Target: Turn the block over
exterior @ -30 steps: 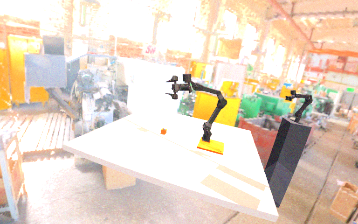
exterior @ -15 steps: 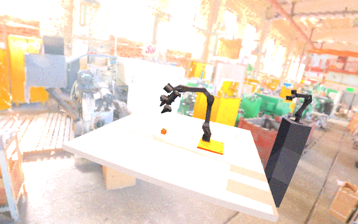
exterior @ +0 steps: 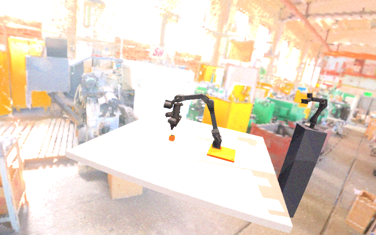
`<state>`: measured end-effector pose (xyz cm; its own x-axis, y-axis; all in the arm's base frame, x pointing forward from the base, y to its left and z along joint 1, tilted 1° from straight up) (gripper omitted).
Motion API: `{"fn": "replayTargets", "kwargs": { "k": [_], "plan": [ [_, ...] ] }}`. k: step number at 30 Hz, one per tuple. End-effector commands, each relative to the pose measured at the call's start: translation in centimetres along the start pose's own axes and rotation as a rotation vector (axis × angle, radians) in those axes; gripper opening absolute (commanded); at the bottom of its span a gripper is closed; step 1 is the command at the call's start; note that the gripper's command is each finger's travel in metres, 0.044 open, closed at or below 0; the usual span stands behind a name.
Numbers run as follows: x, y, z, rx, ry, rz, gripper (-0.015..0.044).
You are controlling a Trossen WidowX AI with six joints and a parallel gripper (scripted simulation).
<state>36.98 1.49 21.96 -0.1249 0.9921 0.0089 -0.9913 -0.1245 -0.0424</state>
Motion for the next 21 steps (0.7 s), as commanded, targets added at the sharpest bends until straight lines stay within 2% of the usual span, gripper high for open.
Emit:
{"fn": "replayTargets", "kwargs": {
  "k": [1, 4, 8, 21],
  "plan": [
    [0.0, 0.0, 0.0, 0.015, -0.013, -0.035, 0.044],
    [-0.2, -0.2, -0.2, 0.015, -0.013, -0.035, 0.044],
    [-0.1, -0.1, -3.3, 0.015, -0.013, -0.035, 0.044],
    [-0.2, -0.2, -5.1, 0.015, -0.013, -0.035, 0.044]
  ]
}}
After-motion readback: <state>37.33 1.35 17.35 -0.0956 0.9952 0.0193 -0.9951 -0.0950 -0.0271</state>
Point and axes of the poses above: the point midway between the two fingers, 35 mm back from their tips, its own z axis back along the fingers, its own x axis across the jaws, y = z × x, the point moved 9 cm from there along z, back along the fingers, and after that the axes turned 11 degrees about z, right-handed, at the moved point
